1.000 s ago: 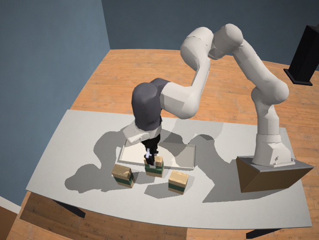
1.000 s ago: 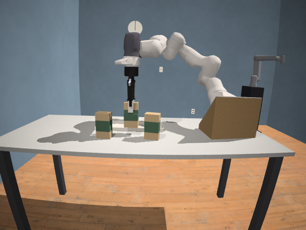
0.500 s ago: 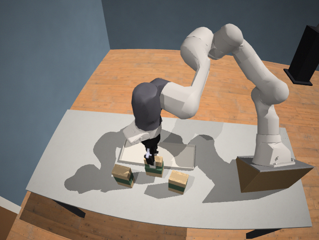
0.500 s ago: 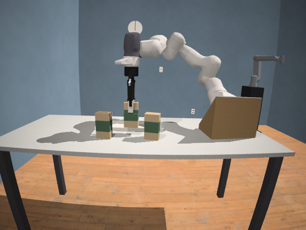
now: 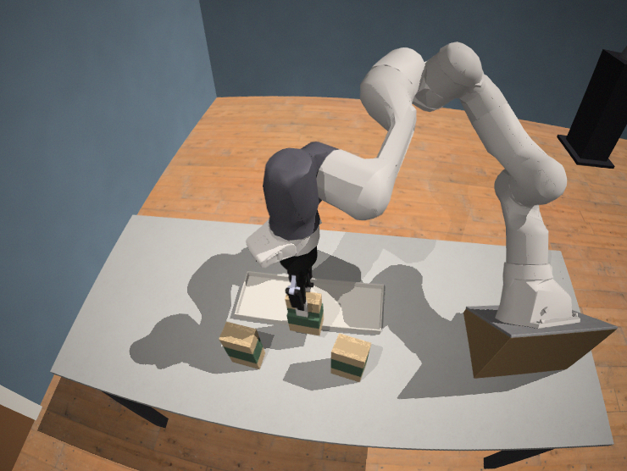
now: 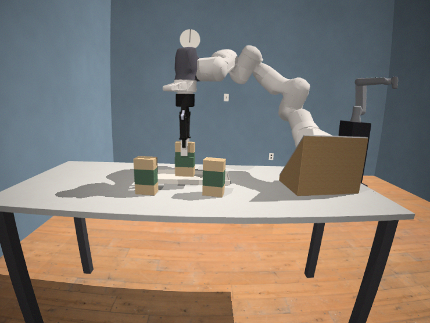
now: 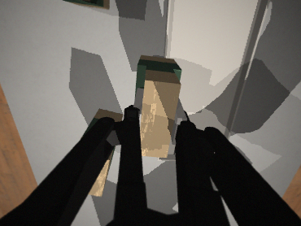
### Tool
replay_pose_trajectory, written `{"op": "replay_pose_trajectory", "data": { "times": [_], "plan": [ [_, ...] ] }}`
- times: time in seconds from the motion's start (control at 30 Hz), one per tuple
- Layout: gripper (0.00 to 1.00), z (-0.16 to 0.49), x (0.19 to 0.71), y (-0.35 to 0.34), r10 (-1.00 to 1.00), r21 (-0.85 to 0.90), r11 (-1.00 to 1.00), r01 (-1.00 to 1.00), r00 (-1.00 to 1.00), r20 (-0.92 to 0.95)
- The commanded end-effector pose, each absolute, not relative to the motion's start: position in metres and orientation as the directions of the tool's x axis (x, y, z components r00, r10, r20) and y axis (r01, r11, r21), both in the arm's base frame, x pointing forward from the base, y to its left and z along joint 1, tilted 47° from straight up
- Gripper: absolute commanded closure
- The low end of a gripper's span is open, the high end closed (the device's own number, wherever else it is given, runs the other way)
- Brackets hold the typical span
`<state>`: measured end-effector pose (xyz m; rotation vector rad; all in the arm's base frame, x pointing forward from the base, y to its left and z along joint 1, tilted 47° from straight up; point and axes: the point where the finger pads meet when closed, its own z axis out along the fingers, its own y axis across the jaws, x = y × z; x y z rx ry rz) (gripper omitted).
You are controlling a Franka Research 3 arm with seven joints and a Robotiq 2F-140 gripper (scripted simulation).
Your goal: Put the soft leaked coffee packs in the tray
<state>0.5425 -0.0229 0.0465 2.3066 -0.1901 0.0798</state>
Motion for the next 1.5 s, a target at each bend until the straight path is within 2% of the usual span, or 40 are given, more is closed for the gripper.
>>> {"op": "replay_pose_trajectory", "data": {
  "times": [0.0, 0.5, 1.47],
  "plan": [
    [0.75, 0.064, 0.543, -0.034, -0.092, 0.723, -0.677, -0.138, 0.990, 0.103],
    [0.75, 0.114, 0.540, -0.081, -0.092, 0.723, -0.677, -0.138, 0.990, 0.103],
    [0.75, 0.108, 0.539, -0.090, -0.092, 0.723, -0.677, -0.138, 0.990, 0.103]
  ]
}}
